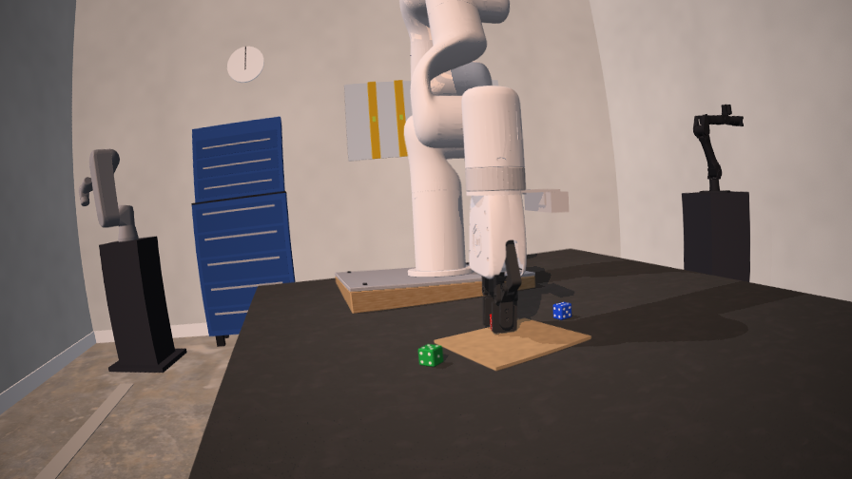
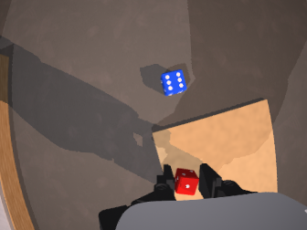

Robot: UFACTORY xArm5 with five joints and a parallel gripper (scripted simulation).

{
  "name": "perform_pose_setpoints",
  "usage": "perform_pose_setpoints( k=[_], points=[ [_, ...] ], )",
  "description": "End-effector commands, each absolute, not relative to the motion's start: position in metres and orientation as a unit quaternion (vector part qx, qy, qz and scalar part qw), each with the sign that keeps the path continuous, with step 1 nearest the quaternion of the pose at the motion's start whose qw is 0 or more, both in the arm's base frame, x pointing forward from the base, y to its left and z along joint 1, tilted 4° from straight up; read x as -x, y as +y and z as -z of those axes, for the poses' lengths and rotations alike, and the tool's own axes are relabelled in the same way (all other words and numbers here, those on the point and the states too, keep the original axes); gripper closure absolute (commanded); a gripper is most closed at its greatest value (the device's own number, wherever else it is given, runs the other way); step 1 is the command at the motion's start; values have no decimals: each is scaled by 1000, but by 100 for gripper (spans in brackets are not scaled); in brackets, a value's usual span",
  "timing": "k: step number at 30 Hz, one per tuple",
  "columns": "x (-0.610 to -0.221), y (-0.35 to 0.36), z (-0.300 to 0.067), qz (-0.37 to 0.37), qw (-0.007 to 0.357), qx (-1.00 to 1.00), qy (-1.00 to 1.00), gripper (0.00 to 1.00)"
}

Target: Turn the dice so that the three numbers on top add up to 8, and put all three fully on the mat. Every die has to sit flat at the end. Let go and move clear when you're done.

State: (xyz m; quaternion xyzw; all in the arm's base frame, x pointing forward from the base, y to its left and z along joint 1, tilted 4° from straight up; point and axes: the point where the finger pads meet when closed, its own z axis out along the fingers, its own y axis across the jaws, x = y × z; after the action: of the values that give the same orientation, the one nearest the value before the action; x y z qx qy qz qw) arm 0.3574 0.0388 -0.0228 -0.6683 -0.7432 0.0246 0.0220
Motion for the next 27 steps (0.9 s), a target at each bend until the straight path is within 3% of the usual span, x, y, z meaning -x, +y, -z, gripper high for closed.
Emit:
perform_pose_setpoints(
  k=[1, 13, 27],
  points=[
    [-359, 39, 22, -23, 21, 668, -743, 64],
    [-359, 39, 17, -23, 21, 668, -743, 64],
    [-363, 37, -39, -23, 21, 668, -743, 64]
  ],
)
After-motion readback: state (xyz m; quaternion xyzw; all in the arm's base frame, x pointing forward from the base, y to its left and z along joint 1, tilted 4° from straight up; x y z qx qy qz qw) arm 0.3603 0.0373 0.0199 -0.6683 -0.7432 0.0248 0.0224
